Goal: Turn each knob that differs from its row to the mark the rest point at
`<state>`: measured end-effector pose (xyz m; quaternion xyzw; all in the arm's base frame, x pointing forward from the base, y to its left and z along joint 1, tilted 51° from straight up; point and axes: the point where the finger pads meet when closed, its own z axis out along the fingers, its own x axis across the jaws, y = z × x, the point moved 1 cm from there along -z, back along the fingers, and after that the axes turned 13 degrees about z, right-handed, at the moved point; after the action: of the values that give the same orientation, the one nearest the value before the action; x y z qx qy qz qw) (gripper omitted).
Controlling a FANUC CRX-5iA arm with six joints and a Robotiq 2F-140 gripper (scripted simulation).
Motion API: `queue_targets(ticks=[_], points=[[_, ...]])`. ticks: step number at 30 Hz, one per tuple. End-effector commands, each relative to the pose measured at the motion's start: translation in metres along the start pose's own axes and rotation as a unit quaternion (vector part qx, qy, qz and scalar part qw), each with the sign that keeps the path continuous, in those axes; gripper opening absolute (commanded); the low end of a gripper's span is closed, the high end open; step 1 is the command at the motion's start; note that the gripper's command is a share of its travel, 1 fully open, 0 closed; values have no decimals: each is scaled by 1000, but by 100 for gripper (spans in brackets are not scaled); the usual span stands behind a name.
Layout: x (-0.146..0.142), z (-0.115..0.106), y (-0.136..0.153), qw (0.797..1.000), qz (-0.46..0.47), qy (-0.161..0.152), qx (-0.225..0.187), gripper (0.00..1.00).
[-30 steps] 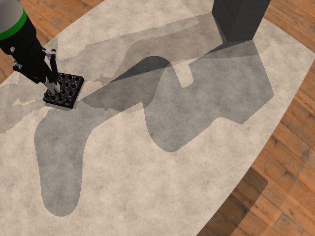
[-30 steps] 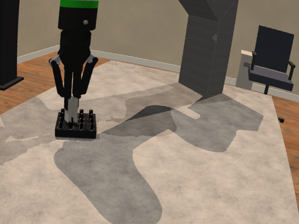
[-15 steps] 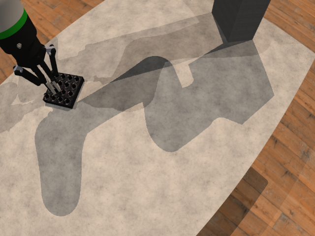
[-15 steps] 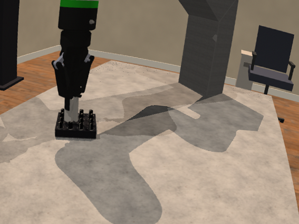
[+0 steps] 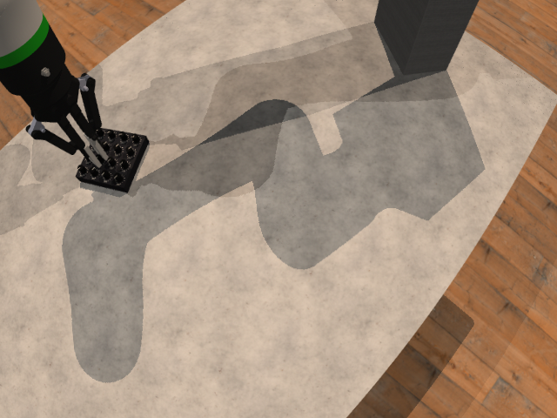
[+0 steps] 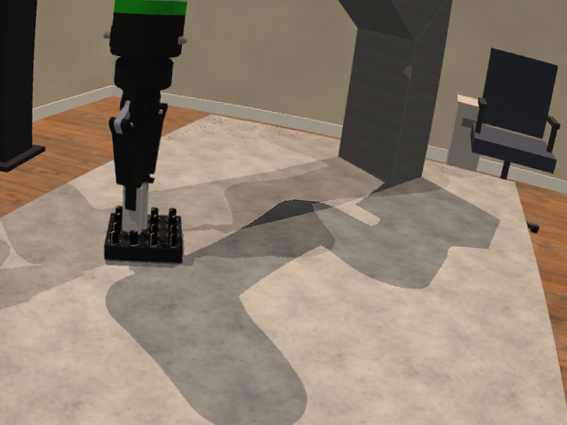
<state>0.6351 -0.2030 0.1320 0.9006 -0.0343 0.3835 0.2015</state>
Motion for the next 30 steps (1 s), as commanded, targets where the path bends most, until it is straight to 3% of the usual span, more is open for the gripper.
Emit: queue_targets(ticks=[1,13,30], points=[[1,0,0,999,-32,-9,-5,5],[1,0,0,991,-133,-9,-4,5],[1,0,0,983,-182,-9,-4,5]])
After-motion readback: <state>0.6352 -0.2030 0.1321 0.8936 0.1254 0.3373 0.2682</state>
